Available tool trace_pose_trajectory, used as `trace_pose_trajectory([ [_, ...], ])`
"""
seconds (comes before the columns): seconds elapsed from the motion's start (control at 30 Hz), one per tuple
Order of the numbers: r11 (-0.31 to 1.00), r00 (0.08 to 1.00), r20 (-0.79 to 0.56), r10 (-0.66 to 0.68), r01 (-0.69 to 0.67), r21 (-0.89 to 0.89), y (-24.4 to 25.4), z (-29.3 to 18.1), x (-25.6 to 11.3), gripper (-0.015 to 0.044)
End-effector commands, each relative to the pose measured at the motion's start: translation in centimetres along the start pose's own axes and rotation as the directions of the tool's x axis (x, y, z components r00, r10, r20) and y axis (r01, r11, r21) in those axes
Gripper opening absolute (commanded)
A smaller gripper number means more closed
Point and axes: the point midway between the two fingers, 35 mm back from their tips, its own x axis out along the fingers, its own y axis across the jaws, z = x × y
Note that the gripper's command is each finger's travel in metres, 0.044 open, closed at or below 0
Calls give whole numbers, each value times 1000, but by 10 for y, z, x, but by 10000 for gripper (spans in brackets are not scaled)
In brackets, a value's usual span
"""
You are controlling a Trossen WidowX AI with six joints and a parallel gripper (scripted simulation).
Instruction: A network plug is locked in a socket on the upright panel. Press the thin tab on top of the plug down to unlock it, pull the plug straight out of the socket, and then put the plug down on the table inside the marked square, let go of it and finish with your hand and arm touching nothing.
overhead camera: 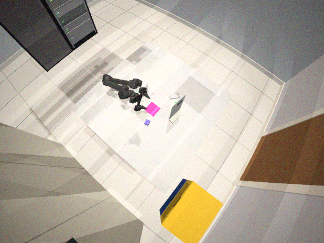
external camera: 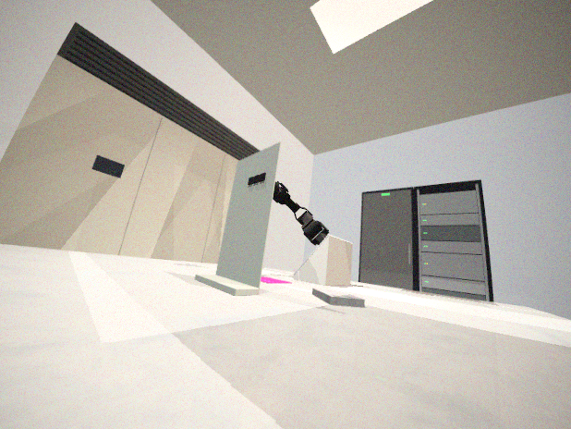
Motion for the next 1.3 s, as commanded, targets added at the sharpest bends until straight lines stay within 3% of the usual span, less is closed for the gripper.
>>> trace_pose_trajectory([
  [0.0, 1000, 1000, -1, 0, 0, 2, 0, -1, 1, 374],
  [0.3, 996, 999, -35, -11, 14, 92, 2, -36, 26, 156],
  [1.27, 922, 987, -154, -46, 101, 373, 12, -171, 61, 156],
])
